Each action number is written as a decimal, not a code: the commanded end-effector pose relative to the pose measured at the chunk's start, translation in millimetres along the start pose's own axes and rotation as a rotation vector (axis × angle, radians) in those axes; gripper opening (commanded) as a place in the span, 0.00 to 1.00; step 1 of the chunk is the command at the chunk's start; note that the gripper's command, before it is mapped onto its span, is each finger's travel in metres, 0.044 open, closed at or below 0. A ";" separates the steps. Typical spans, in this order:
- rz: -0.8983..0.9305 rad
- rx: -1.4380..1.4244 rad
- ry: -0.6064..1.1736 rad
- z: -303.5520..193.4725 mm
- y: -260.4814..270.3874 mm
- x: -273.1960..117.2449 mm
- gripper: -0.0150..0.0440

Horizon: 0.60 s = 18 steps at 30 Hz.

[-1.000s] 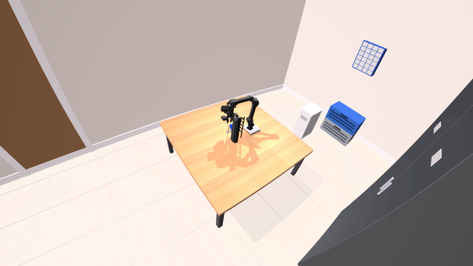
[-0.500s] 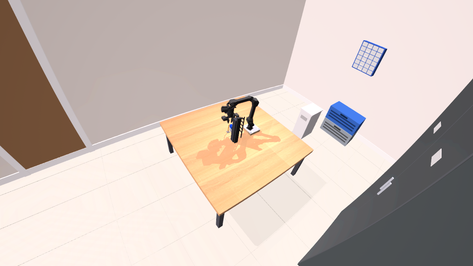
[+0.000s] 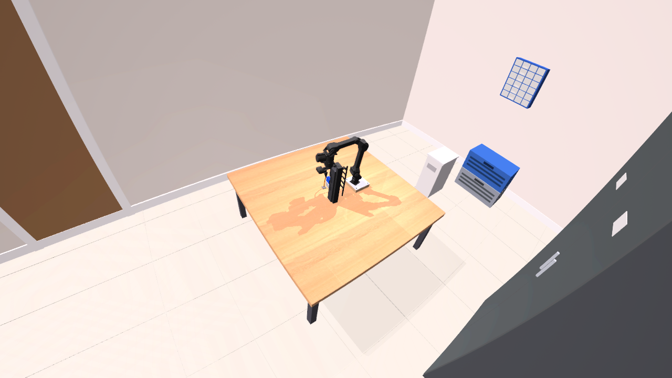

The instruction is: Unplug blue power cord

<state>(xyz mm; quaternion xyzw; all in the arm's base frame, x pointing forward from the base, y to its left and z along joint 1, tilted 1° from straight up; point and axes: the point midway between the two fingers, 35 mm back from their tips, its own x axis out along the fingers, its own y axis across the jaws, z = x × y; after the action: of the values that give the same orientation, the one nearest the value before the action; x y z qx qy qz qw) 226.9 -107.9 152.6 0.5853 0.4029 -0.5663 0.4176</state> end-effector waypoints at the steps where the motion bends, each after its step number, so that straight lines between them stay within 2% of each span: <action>1: -0.002 0.005 -0.002 -7.5 -1.5 -0.1 0.53; 17: -0.002 0.005 -0.002 -9.8 -1.8 11.9 0.53; 18: -0.005 -0.001 0.001 -10.1 -2.2 9.2 0.48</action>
<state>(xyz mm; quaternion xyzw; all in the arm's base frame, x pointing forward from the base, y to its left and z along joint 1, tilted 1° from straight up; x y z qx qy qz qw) 228.4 -97.6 143.1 0.5842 0.4052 -0.5669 0.4161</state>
